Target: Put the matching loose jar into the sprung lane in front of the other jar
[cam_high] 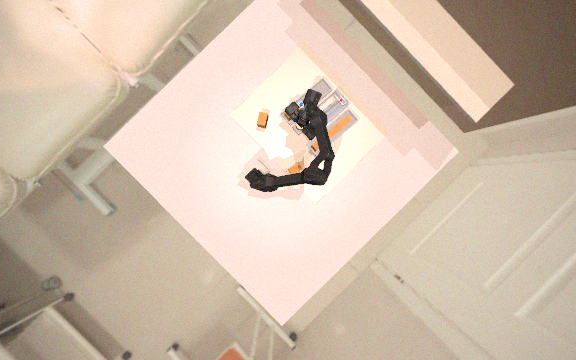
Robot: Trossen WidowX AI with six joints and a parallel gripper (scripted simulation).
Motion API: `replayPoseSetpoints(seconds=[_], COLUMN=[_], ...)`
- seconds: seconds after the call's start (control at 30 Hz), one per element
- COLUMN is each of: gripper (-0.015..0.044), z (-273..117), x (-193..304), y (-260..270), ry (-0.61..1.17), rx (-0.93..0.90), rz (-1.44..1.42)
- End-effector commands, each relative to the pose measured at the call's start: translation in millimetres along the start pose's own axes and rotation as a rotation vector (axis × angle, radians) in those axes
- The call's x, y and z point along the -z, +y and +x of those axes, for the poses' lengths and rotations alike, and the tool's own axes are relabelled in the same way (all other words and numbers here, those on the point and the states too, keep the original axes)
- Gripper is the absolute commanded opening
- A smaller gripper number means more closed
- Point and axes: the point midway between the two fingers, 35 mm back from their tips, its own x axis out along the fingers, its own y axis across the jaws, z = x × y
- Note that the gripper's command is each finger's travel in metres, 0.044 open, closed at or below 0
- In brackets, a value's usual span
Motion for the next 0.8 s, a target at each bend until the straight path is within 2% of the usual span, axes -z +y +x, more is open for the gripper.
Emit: replayPoseSetpoints(seconds=[0.0, 0.77], gripper=[0.0, 0.0], z=[-0.1, 7.6], x=[-7.3, -7.3], y=[-1.8, -2.1], ry=[-0.021, -0.021], rx=[0.007, 0.007], rz=[0.014, 0.014])
